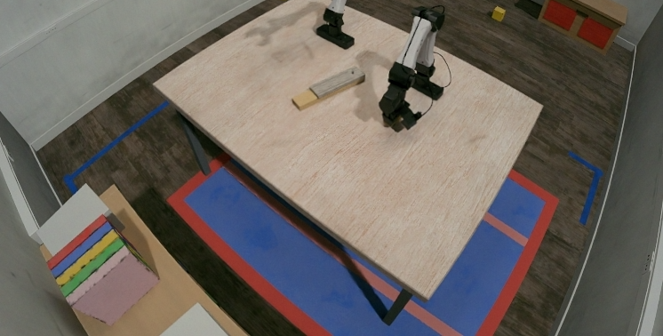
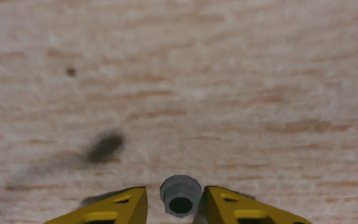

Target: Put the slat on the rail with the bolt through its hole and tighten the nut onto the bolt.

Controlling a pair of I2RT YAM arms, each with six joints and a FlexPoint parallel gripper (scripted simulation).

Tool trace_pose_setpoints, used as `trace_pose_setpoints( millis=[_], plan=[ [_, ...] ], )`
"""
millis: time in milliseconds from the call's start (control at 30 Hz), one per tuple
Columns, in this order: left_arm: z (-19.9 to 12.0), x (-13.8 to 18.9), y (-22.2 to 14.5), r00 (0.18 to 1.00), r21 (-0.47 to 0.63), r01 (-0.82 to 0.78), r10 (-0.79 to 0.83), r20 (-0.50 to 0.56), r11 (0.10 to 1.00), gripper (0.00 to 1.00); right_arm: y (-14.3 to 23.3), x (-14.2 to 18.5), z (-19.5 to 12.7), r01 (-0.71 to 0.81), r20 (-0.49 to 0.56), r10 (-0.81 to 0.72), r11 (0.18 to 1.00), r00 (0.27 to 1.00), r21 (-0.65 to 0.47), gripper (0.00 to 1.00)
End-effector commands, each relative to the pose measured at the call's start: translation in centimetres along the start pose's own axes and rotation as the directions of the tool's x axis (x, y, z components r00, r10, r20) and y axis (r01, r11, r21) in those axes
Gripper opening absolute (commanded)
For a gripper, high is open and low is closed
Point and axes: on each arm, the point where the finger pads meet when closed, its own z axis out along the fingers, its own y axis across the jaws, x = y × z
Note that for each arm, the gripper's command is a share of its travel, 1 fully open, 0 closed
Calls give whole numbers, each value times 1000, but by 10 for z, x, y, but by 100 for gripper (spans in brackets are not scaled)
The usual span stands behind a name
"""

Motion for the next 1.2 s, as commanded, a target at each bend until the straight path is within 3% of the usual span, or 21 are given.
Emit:
trace_pose_setpoints(
  millis=[0, 333, 1167],
  plan=[
    [-4, -1, -4, 1000, 16, 1, -1, 5, 1000, 28, 2, -8, -1, 4, 24, -3, 1000, 1000, -12, 100],
    [-4, -1, -4, 1000, 16, 1, -1, 5, 1000, 14, 2, -8, -1, 4, 24, -3, 1000, 1000, -12, 100],
    [-6, -1, -5, 1000, 20, 1, -1, 6, 1000, 14, 2, -8, -1, 4, 24, -3, 1000, 1000, -12, 100]
  ],
)
